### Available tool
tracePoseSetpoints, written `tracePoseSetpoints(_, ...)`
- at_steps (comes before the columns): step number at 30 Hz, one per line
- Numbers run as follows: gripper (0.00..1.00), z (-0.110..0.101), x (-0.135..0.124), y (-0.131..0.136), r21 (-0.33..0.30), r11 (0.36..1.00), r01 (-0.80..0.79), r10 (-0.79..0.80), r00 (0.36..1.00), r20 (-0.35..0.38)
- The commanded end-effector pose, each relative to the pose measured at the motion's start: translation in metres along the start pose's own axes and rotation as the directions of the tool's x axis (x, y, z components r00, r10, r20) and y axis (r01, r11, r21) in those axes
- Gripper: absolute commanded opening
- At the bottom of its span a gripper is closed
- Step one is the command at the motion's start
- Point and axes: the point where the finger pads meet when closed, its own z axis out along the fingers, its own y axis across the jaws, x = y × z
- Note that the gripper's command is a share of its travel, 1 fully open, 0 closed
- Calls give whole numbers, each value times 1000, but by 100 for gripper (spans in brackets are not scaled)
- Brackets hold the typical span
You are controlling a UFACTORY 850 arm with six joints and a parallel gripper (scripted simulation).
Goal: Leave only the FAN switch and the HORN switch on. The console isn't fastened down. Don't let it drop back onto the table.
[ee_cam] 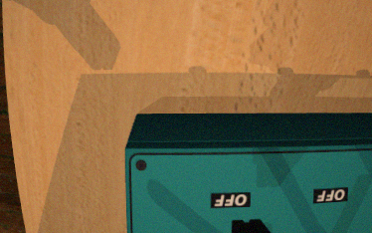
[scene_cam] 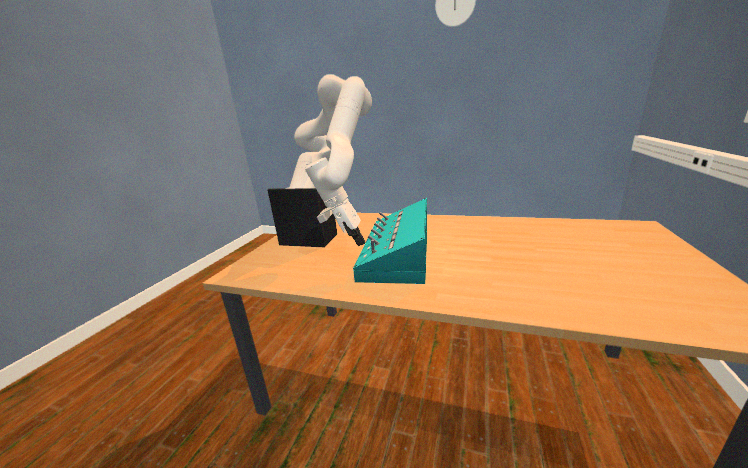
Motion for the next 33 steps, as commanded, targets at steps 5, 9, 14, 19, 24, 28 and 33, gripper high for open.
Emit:
tracePoseSetpoints(5, 0, -54, -1, -1, 1, 1000, 1, -1, 1000, 1)
tracePoseSetpoints(9, 0, -68, -1, -1, 1, 1000, 1, -1, 1000, 1)
tracePoseSetpoints(14, 0, -94, -1, 0, 1, 1000, 1, -1, 1000, 1)
tracePoseSetpoints(19, 0, -103, -1, 0, 1, 1000, 1, -1, 1000, 1)
tracePoseSetpoints(24, 0, -104, -1, 0, 1, 1000, 1, -1, 1000, 1)
tracePoseSetpoints(28, 0, -103, -7, 32, -6, 1000, 2, -2, 1000, 6)
tracePoseSetpoints(33, 0, -102, -13, 100, -14, 1000, 2, -2, 1000, 12)
